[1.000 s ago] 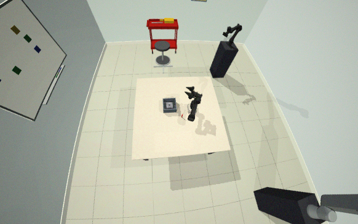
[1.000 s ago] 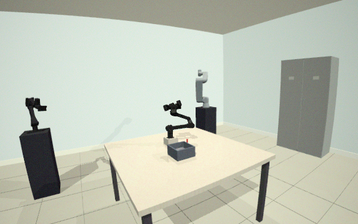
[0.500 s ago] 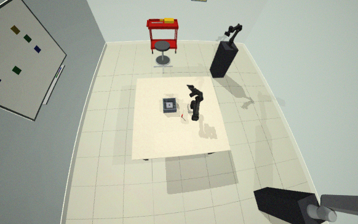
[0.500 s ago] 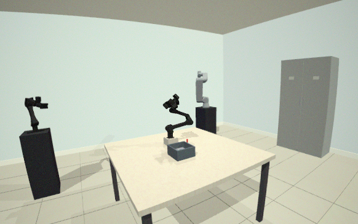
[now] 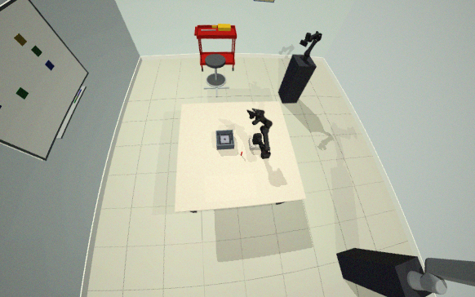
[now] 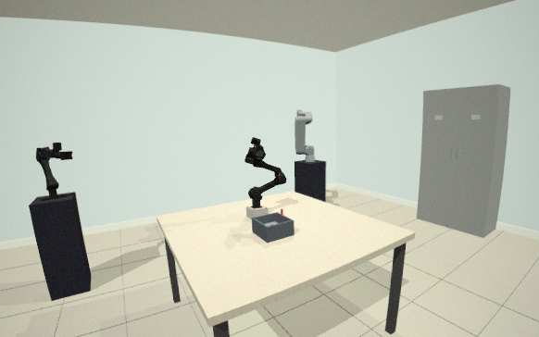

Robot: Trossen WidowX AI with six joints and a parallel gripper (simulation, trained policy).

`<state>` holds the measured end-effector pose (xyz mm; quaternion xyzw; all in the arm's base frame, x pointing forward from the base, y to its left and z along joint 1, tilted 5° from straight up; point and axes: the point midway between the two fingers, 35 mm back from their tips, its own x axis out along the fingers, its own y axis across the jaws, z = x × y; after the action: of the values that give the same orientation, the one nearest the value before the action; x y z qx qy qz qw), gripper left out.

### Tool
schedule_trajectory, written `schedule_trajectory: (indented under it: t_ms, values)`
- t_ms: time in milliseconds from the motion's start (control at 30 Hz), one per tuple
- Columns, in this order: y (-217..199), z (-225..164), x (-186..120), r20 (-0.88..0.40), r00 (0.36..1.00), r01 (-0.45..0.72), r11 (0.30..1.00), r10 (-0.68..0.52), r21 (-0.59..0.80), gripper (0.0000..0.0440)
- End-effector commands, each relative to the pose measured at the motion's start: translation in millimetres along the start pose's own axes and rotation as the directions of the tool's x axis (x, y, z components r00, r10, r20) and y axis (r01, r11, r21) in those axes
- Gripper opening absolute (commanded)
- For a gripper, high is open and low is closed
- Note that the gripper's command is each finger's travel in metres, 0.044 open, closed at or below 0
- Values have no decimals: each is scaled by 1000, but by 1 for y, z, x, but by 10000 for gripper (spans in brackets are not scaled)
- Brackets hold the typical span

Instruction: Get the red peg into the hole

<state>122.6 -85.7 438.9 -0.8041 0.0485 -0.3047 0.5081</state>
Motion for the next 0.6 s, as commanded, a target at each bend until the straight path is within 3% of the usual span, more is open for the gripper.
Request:
schedule_trajectory:
  t_ms: [0,267,567]
  values:
    - [8,-10,6,-23,1000,-14,990,17,142,440]
    - [31,-24,17,-58,995,-51,916,81,397,440]
    - [65,-31,29,-71,978,-105,758,196,644,440]
